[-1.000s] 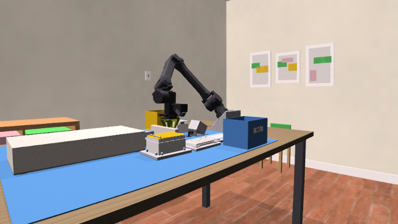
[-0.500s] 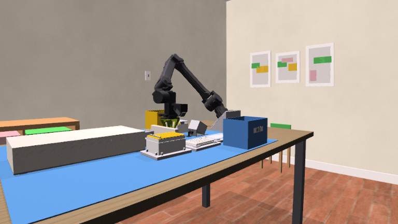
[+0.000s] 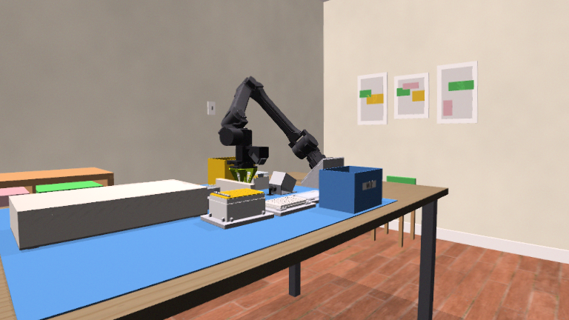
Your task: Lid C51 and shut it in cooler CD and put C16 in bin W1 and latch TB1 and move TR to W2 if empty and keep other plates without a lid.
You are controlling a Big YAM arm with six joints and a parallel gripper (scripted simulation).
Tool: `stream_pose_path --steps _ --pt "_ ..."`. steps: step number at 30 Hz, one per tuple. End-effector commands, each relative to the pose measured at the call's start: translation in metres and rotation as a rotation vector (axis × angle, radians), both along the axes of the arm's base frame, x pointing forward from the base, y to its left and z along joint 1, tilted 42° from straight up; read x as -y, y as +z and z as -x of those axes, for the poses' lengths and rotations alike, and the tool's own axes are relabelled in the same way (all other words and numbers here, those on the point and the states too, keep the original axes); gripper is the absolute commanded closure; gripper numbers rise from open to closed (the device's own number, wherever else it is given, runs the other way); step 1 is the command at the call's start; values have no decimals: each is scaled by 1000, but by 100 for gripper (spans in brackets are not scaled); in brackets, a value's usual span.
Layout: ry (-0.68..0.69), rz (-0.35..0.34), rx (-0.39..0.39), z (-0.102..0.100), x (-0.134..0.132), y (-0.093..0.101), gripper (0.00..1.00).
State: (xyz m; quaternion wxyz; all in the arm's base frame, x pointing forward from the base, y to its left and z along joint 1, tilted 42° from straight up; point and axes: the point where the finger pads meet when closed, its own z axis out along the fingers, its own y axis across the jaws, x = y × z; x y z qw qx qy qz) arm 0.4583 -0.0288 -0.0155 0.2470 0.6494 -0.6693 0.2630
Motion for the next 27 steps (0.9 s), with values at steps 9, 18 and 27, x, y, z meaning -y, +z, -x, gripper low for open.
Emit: stream_pose_path --steps 9,18,27 --pt "1 -12 36 -13 -19 25 70" --pt "-11 -9 24 -12 -20 26 70" --pt "-14 -14 41 -13 -27 43 70"
